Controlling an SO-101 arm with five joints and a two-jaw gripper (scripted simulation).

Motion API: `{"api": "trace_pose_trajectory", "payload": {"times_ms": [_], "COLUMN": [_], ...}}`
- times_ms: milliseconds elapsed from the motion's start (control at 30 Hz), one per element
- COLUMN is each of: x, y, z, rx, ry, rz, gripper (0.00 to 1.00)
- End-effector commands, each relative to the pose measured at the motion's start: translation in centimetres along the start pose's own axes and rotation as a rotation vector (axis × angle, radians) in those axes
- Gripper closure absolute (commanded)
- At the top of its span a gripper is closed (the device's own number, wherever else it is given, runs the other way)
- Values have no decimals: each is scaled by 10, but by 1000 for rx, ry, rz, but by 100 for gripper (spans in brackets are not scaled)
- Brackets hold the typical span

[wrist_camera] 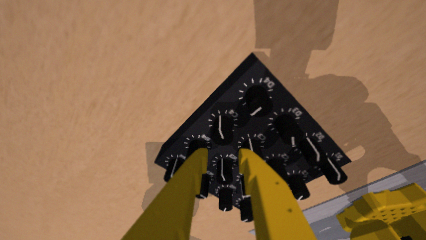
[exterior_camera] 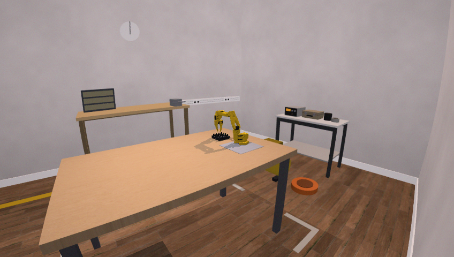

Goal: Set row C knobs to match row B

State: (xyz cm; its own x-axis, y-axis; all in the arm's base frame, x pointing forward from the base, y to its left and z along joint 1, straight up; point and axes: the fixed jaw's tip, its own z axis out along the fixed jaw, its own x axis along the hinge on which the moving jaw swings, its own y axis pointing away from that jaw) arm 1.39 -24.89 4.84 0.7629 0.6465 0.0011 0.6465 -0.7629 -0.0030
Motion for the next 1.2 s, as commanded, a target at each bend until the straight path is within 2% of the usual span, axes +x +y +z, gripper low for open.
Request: {"api": "trace_pose_trajectory", "payload": {"times_ms": [0,533,1167], "x": [-2,-3,-2], "y": [-1,-1,0], "z": [-1,0,19], "rx": [1,1,1], "ry": [2,2,2], "rz": [3,3,3], "gripper": [90,90,90]}}
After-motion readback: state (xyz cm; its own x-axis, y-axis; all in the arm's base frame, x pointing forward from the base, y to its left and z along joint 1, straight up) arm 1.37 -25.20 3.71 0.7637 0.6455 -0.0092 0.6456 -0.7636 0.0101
